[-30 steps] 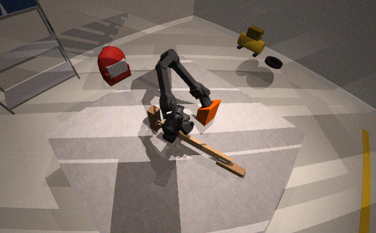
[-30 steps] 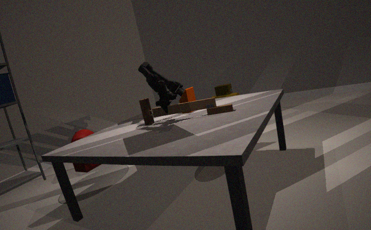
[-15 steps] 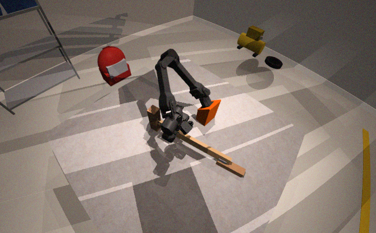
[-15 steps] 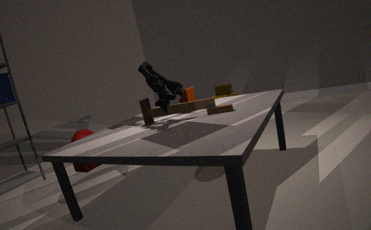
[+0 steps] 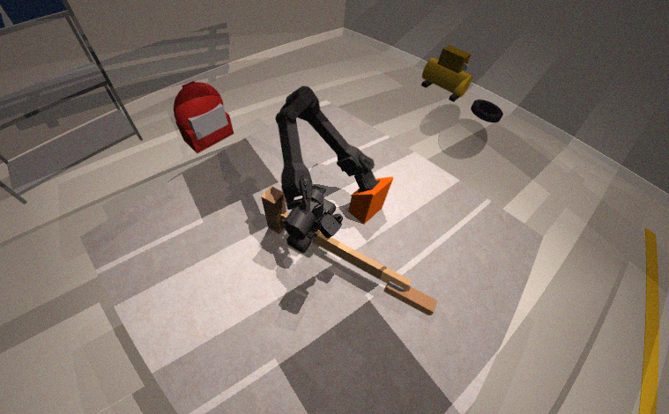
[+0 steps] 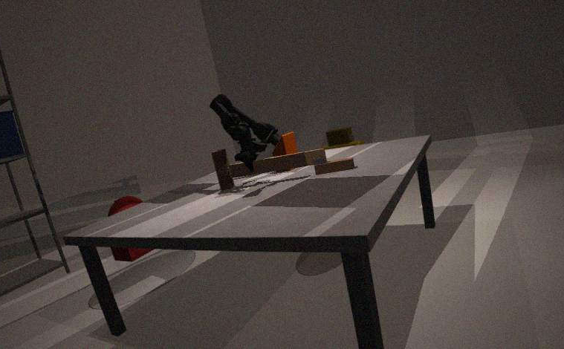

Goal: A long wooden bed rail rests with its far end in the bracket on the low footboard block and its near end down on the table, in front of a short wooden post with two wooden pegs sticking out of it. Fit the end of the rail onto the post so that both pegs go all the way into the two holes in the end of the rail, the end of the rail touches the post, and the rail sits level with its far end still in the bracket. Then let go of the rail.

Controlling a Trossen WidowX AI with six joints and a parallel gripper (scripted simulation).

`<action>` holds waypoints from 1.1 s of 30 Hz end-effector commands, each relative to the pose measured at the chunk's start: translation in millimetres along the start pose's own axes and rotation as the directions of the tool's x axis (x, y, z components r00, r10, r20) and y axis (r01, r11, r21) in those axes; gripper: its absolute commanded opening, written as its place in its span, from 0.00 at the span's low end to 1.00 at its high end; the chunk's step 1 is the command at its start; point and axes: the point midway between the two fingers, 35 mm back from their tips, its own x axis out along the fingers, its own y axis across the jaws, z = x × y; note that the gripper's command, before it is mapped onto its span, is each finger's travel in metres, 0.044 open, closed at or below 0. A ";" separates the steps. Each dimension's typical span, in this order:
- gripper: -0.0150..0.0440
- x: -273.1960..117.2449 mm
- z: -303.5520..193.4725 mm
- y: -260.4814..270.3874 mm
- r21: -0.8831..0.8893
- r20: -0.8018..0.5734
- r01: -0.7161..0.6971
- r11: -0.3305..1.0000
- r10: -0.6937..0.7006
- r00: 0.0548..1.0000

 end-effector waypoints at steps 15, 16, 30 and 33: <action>0.25 -0.5 -6.4 -0.7 -0.005 -0.002 0.001 1.000 -0.001 1.000; 0.25 -0.5 -6.7 -0.7 -0.005 -0.002 0.001 1.000 -0.001 1.000; 0.25 -0.8 -11.0 -0.8 -0.005 -0.002 0.001 1.000 -0.001 1.000; 0.25 -0.8 -12.0 -0.8 -0.005 -0.002 0.001 1.000 -0.001 1.000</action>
